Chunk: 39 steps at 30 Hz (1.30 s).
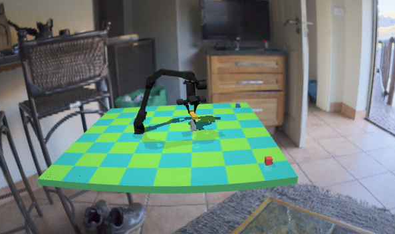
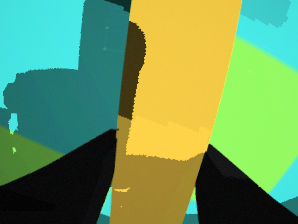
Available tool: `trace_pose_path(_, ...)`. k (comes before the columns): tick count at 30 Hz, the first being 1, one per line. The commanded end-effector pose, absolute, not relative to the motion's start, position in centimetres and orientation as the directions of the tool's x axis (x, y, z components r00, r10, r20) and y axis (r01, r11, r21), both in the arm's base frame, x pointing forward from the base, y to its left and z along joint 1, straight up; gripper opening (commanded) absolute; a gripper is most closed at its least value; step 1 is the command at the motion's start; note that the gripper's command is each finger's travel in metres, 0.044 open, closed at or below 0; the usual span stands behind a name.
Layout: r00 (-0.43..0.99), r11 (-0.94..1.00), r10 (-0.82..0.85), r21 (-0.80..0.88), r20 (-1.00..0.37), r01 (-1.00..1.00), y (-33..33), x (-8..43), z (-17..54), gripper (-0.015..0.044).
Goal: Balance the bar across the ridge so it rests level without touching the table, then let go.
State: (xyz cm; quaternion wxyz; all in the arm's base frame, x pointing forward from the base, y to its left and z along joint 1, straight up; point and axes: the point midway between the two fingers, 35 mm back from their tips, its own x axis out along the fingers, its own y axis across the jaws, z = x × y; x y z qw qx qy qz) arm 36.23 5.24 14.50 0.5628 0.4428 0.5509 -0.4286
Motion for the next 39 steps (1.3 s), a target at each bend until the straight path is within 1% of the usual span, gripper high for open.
trace_pose_path(1,0.028,0.237,0.004,0.028,-1.000,0.971,5.2,36.2,13.9,0.0000)
trace_pose_path(10,0.028,0.238,0.004,0.028,-1.000,0.971,5.1,36.1,12.6,0.0000)
trace_pose_path(39,0.028,0.238,0.004,0.028,-1.000,0.971,5.1,36.2,12.4,0.0000)
